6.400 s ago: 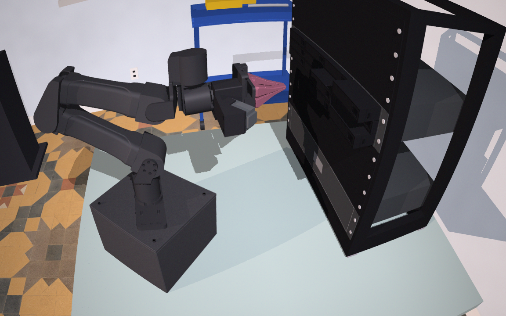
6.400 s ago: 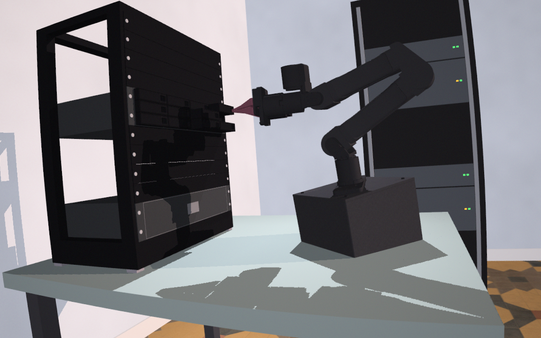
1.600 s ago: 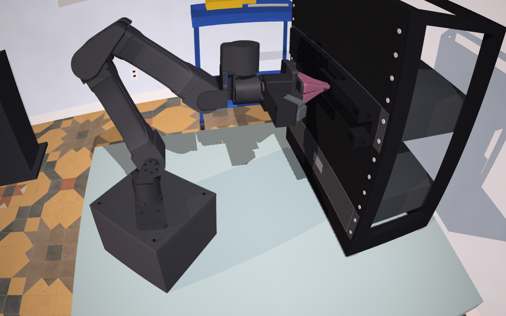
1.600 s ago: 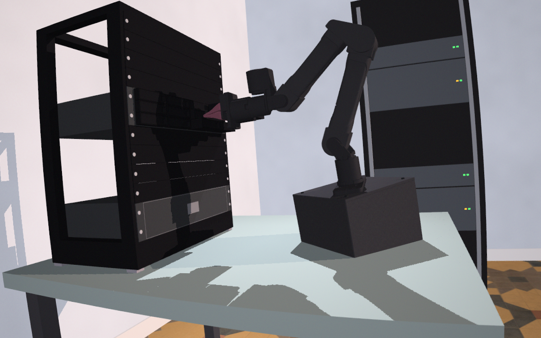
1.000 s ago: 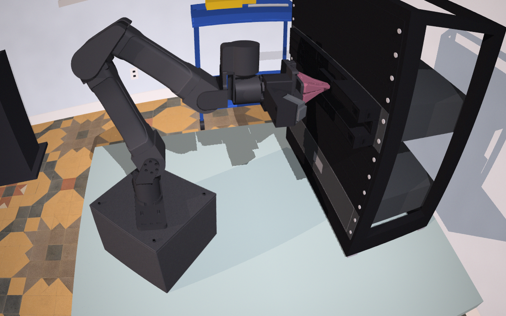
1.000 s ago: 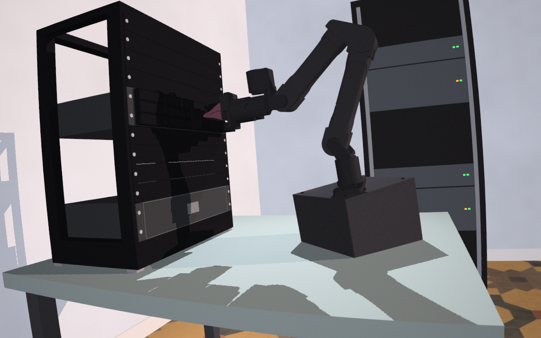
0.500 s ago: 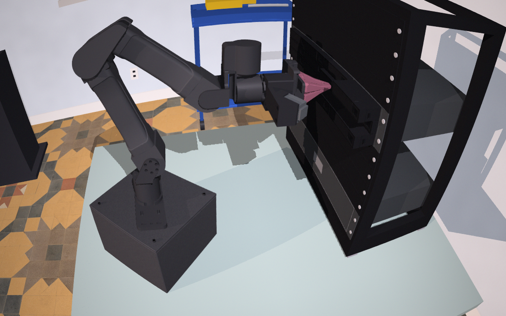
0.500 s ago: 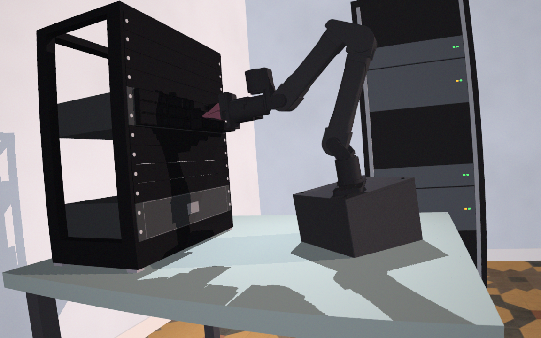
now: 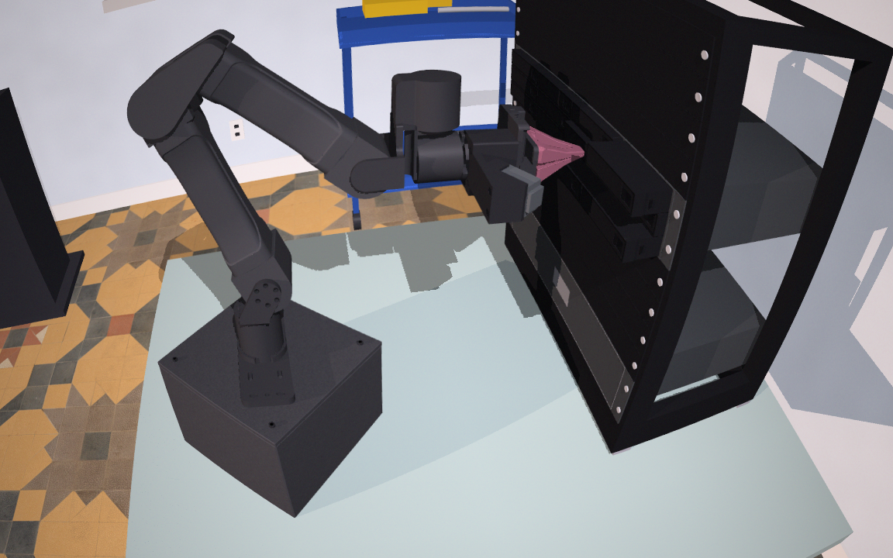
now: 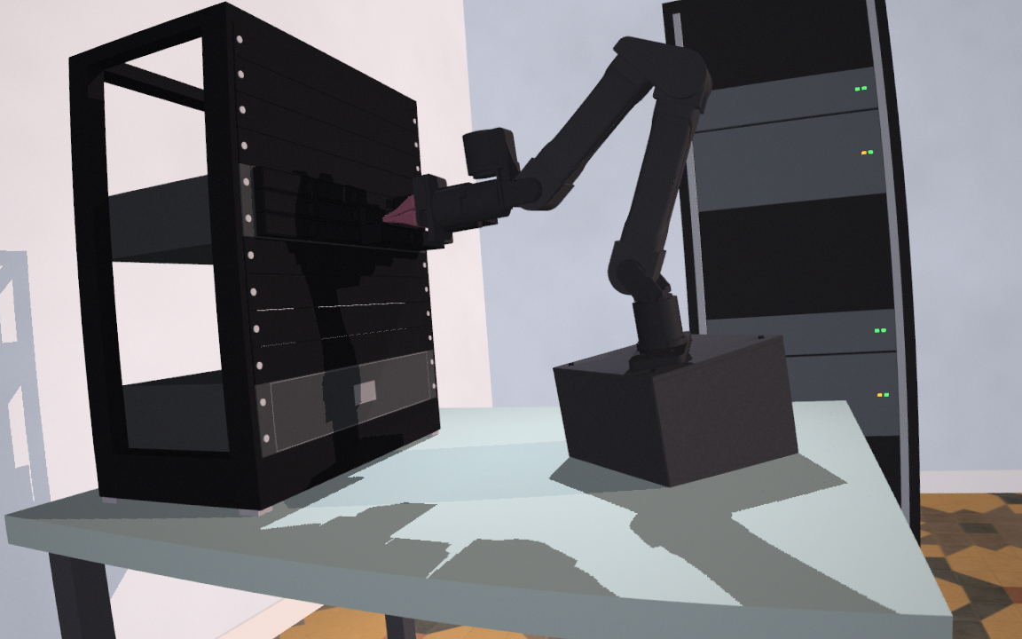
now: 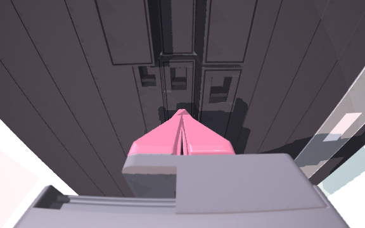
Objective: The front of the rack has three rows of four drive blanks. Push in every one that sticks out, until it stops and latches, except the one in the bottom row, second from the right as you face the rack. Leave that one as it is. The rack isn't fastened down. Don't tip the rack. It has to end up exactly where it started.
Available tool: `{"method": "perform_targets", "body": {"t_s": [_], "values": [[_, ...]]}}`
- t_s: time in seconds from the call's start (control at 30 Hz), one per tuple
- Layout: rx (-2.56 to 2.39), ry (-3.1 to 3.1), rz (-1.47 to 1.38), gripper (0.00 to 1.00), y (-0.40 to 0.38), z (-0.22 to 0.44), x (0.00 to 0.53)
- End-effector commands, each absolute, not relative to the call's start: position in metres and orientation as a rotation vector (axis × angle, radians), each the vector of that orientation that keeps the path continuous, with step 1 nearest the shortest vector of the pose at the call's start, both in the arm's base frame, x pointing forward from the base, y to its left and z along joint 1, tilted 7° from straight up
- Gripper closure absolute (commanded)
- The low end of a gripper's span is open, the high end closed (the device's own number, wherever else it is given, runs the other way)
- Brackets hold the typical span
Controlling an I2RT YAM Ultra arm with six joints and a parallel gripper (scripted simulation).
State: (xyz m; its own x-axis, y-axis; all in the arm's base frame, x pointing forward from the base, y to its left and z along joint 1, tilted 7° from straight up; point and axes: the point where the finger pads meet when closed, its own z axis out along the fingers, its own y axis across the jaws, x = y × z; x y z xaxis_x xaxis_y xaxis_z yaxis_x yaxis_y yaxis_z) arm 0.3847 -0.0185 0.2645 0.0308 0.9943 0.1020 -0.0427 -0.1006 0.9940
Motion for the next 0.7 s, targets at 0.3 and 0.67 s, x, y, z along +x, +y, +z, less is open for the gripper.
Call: {"method": "perform_targets", "body": {"t_s": [0.3,0.67], "values": [[1.195,1.087,1.316,1.0,-0.0103,0.2938,0.3961],[1.195,1.087,1.316,1.0,-0.0103,0.2938,0.3961]]}}
